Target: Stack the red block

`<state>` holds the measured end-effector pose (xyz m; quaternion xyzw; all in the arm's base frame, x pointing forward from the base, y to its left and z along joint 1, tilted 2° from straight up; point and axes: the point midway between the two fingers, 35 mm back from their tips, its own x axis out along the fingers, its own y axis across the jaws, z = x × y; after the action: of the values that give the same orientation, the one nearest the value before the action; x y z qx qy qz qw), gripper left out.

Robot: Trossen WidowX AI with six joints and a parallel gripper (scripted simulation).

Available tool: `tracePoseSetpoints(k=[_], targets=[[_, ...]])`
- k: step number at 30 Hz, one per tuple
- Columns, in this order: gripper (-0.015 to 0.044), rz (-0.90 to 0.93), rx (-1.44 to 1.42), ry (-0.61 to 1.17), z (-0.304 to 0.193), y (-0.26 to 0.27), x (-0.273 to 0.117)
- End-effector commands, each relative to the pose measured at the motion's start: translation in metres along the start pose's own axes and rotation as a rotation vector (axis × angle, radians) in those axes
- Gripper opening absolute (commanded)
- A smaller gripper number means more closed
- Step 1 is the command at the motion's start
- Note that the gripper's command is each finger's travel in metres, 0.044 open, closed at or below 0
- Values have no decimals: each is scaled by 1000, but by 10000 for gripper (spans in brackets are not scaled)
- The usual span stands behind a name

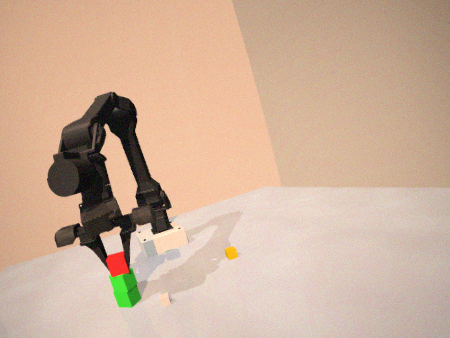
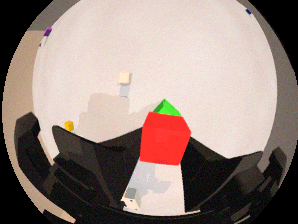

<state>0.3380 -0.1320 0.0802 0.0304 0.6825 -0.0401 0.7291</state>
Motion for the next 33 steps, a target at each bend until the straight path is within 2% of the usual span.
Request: tracePoseSetpoints(k=[1, 2, 19, 33], targets=[[0, 3, -3, -2, 1, 0, -4], [0, 3, -3, -2, 1, 0, -7], [440, 0, 0, 1, 0, 0, 0], [440, 0, 0, 1, 0, 0, 0]])
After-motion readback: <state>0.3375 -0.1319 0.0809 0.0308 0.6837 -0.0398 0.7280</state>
